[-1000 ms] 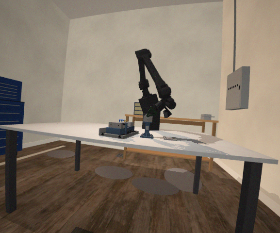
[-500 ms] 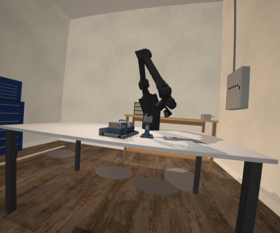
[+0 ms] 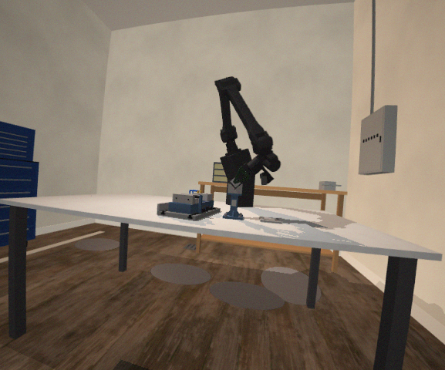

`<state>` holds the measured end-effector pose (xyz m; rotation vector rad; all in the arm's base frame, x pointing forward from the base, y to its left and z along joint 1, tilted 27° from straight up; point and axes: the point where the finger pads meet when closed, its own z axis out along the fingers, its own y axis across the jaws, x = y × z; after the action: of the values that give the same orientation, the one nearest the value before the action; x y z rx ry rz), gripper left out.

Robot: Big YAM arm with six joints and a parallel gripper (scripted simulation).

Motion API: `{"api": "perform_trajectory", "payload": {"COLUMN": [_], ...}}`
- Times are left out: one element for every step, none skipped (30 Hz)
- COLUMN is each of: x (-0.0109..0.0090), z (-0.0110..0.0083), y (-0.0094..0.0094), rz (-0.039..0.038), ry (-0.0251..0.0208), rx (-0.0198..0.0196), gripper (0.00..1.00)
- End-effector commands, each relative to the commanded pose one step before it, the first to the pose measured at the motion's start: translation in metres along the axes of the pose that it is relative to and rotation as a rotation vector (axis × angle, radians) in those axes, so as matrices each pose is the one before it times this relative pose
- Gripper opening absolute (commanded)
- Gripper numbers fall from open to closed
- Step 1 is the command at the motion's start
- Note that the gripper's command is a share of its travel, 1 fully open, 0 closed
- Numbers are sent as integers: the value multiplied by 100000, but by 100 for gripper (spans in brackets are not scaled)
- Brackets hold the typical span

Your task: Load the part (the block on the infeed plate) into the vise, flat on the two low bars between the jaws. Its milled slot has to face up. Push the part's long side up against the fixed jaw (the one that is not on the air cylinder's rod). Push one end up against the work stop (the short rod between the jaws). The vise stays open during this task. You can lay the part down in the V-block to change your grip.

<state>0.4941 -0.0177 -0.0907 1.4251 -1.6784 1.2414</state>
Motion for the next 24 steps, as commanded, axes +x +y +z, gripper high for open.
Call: {"api": "perform_trajectory", "payload": {"x": [1263,98,90,64,17,-11,-13,0,0,76,33,30,9,7,11,27,45,56,54,36,9,-6,-6,-7], "z": [-1910,70,70,29,-70,-133,-129,0,0,0,-35,-27,-65,-70,-55,-15,29,59,58,23,-33,-59,-54,-65], "y": [-1010,-96,-1,58,55,49,49,0,0,-373,-2,43,42,37,37,36,35,34,31,28,24,21,20,-60], "rz": [2381,311,99,-67,-150,-199,-194,0,0,863,-3,-94,-123,-122,-108,-70,-30,-1,2,-24,-68,-87,-79,88], "ry": [-991,44,81,65,-8,-42,-53,0,0,-127,10,25,-18,-10,-8,20,50,66,66,40,-1,-23,-23,-63], "rx": [2307,-187,-199,-137,48,181,166,0,0,-11,15,-9,54,76,46,-25,-103,-161,-154,-84,26,78,70,104], "gripper": [0,0,0,0,0,0,0,0,0,0,0,0,0,0,0,0,0,0,0,0,0,0,0,0]}}
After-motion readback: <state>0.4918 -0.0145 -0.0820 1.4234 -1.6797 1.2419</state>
